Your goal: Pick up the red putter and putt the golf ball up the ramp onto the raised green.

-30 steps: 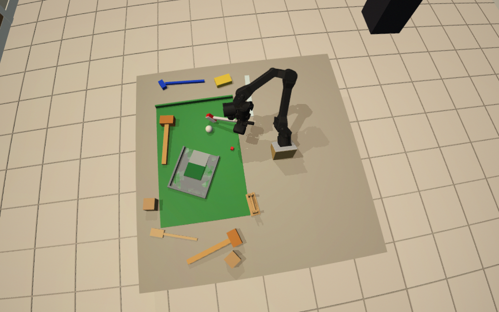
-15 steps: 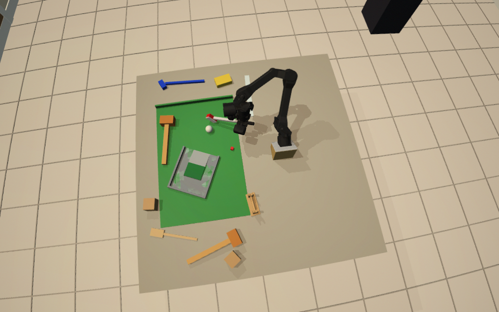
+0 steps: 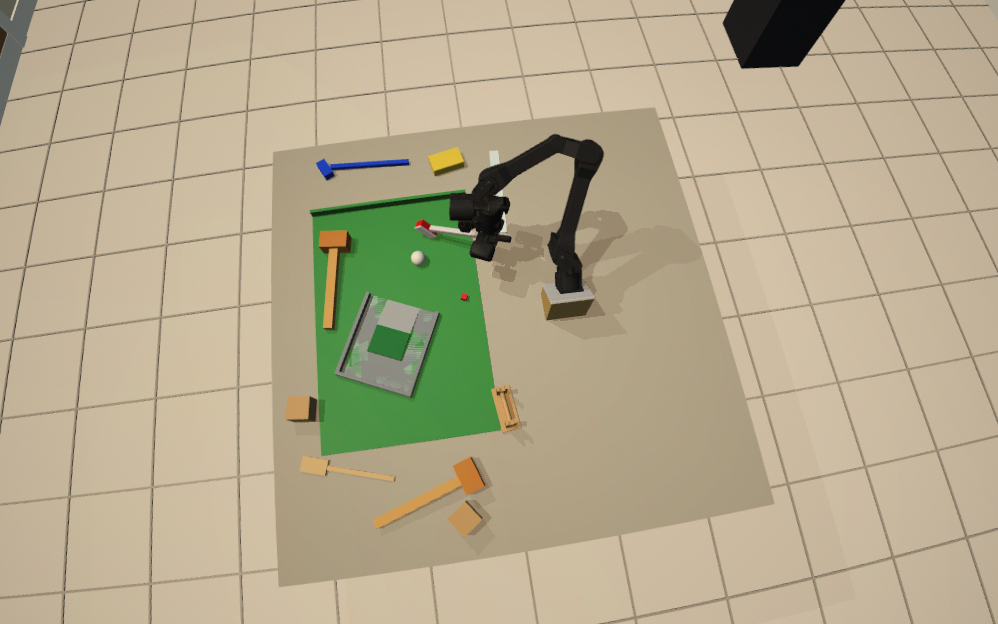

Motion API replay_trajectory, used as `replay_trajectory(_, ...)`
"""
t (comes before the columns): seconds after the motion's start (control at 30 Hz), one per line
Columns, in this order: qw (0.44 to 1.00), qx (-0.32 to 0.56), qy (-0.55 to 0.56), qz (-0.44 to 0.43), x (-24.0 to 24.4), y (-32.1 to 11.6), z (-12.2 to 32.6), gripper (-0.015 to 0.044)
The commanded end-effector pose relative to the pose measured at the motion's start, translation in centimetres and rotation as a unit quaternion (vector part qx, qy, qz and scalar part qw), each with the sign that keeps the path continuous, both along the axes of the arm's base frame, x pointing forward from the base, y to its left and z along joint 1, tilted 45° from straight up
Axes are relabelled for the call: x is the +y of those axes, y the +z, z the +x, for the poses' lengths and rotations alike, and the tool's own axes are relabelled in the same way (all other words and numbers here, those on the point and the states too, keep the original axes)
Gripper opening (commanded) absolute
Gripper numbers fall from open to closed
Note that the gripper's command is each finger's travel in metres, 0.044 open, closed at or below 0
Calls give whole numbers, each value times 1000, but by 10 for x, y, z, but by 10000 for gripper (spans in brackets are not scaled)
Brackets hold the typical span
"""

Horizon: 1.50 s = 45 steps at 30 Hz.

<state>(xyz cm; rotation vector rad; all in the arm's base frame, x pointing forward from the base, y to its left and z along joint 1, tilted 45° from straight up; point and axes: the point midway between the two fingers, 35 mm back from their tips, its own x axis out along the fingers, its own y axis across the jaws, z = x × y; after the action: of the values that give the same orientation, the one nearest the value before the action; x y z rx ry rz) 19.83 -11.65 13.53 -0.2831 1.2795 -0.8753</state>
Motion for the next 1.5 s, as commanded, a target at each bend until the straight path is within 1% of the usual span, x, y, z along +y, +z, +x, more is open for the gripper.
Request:
replay_trajectory(0.0,1000,-1,-1,2,5,-5,6,0)
replay_trajectory(0.2,1000,-1,2,8,56,-53,43,0)
replay_trajectory(0.3,1000,-1,2,3,83,-80,53,0)
replay_trajectory(0.37,1000,-2,2,1,90,-86,54,0)
replay_trajectory(0.6,1000,-2,2,2,96,-81,55,0)
replay_trajectory(0.93,1000,-1,2,2,131,-44,53,0)
replay_trajectory(1.47,1000,-1,5,2,128,-49,54,0)
